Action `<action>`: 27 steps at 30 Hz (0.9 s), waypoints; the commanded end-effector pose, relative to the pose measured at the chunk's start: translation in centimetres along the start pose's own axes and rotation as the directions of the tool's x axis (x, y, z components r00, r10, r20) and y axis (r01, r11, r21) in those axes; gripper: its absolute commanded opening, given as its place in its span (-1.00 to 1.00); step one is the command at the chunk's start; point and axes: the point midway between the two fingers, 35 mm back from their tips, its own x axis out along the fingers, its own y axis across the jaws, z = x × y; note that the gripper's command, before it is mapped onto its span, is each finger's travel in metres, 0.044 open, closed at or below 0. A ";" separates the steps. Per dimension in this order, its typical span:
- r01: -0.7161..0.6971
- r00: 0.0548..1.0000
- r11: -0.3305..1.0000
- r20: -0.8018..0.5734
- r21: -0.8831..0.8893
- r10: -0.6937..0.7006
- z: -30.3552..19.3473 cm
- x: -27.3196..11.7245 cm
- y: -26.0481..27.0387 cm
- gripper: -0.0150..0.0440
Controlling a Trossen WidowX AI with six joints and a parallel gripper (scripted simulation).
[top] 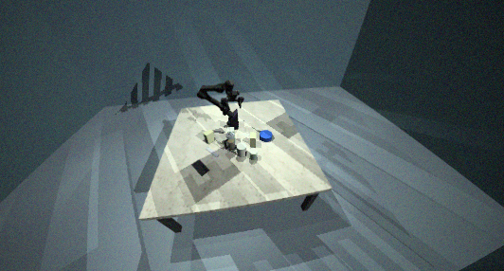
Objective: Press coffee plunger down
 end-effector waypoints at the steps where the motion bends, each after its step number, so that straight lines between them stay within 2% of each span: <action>1: 0.287 0.956 0.897 -0.151 0.337 -0.250 -1.6 1.3 -5.9 1.00; 11: 0.277 0.959 0.901 -0.147 0.333 -0.241 -6.7 4.0 -4.4 1.00; 27: 0.276 0.960 0.901 -0.150 0.335 -0.238 -7.0 5.7 -4.8 1.00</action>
